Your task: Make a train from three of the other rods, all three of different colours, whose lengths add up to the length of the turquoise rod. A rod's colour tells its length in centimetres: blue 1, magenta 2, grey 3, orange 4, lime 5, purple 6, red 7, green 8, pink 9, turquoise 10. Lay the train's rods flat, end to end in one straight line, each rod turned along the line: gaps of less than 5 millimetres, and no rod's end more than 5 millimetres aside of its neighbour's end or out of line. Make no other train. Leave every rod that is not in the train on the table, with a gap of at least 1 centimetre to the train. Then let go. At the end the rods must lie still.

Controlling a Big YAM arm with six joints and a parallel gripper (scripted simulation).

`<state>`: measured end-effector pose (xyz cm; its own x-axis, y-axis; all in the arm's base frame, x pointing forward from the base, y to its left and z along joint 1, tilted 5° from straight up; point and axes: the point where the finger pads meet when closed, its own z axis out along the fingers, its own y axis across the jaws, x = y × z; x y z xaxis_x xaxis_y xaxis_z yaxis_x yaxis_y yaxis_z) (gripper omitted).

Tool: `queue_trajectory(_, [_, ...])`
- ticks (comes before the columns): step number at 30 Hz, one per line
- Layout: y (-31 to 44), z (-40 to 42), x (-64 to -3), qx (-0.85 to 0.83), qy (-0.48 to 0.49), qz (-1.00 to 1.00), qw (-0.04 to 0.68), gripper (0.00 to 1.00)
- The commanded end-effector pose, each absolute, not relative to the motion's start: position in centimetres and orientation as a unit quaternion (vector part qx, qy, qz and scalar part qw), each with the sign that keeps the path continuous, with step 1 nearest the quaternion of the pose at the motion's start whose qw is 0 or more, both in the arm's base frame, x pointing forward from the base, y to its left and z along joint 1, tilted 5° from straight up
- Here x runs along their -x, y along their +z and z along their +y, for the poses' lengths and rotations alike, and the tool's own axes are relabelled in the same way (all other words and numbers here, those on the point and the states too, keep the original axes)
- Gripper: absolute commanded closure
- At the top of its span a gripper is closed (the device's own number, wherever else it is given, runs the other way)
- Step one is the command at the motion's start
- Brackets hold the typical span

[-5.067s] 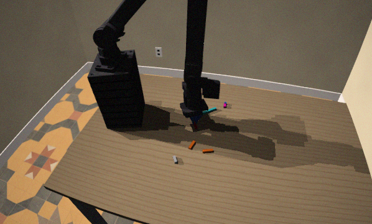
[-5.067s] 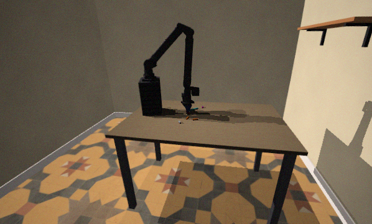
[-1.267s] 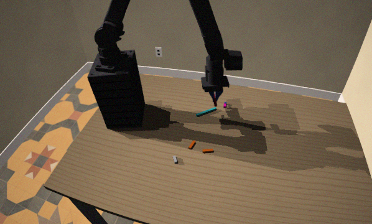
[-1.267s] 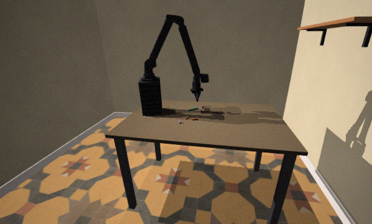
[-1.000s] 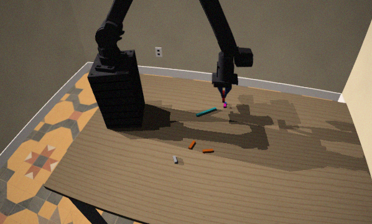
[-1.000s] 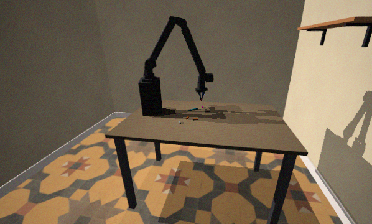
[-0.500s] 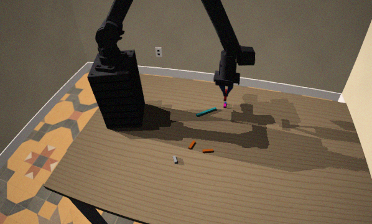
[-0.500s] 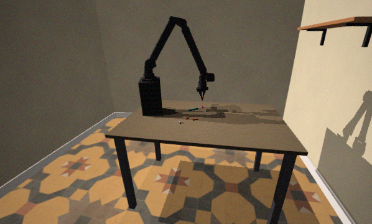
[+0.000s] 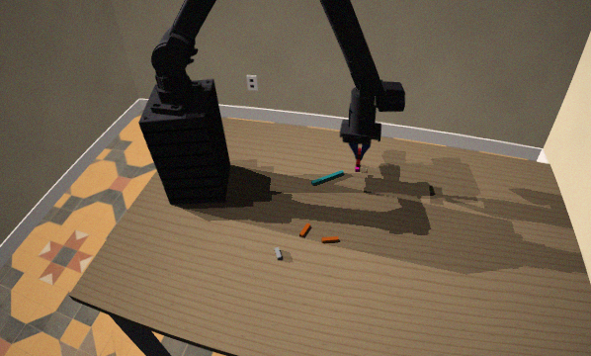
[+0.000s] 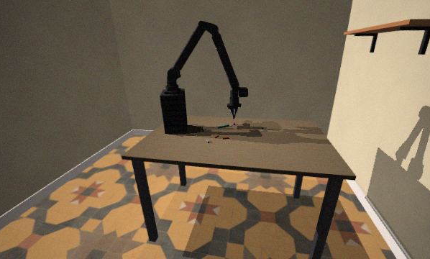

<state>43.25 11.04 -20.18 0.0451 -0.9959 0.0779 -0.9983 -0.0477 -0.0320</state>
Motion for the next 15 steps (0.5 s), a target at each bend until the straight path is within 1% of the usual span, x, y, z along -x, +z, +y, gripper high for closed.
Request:
queue_trajectory(1, [-22.2,11.0,-44.6,-0.723,0.044,-0.689,0.006,0.96])
queue_trajectory(8, [-25.2,10.6,-44.6,-0.722,0.044,-0.690,0.008,0.96])
queue_trajectory(15, [-26.6,10.7,-44.5,-0.723,0.044,-0.689,0.008,0.96])
